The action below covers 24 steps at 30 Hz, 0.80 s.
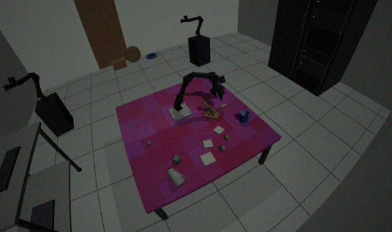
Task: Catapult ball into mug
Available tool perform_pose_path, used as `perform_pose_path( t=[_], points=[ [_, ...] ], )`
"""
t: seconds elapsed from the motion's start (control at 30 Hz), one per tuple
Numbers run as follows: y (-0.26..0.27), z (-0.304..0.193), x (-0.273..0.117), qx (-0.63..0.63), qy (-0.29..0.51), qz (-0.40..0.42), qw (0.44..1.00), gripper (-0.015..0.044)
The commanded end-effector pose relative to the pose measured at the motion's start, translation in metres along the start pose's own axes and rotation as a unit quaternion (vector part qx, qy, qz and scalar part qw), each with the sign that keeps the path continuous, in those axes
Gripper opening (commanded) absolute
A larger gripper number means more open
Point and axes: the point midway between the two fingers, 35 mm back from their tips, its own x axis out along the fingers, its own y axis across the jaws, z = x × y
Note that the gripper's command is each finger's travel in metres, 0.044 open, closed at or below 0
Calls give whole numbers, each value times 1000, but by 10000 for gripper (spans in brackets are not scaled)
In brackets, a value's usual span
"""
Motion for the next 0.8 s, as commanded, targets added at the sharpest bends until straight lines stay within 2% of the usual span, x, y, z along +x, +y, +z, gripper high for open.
perform_pose_path(
  t=[0.0,0.37,0.77],
  points=[
    [-17,8,3,51,-25,2,998,440],
    [-87,19,-5,209,-119,-8,971,440],
    [-172,11,-26,361,-224,-26,905,440]
  ],
)
